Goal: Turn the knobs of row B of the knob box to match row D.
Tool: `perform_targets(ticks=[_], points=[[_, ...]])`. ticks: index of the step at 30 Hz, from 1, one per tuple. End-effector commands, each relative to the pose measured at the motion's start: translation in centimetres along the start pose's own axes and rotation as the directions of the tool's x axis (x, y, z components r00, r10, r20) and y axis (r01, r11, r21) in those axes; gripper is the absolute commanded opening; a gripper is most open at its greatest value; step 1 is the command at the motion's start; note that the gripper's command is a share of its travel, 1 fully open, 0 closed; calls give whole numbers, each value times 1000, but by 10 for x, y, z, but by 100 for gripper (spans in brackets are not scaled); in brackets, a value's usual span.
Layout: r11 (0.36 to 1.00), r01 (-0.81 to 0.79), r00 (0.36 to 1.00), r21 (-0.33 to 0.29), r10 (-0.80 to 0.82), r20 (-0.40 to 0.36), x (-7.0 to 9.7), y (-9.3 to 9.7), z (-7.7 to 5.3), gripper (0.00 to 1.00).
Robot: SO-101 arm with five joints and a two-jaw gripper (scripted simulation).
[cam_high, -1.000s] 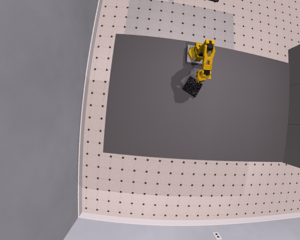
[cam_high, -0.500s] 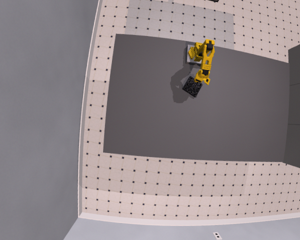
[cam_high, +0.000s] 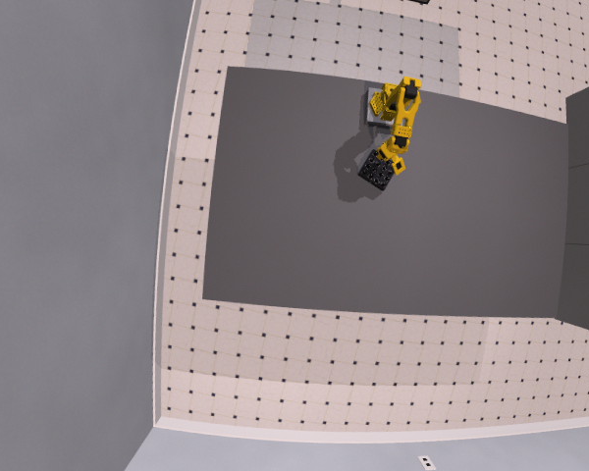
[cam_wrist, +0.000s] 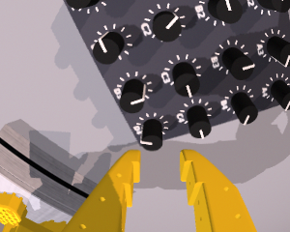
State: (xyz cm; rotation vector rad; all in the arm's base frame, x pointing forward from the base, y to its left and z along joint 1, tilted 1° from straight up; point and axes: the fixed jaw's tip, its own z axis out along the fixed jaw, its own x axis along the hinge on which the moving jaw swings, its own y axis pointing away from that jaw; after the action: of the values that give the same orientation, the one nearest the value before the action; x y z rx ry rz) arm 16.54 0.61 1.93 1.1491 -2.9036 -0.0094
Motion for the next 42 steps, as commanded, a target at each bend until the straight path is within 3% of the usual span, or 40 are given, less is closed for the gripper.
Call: perform_targets(ticks=[1,6,8,11,23,25,40,42], points=[[982,-188,982,4,188,10,1,-2,0,9],[918,-398,918,2,398,11,1,-5,0,9],[918,-398,918,2,398,11,1,-5,0,9],[859,-512,859,1,512,11,2,-6,0,9],[532,-847,532,-5,847,10,4,-13,0,9],[532,-847,532,-5,847,10,4,-13,0,9],[93,-996,93,-9,996,6,7,-21,-1,9],[93,-996,93,-9,996,6,7,-21,-1,9]])
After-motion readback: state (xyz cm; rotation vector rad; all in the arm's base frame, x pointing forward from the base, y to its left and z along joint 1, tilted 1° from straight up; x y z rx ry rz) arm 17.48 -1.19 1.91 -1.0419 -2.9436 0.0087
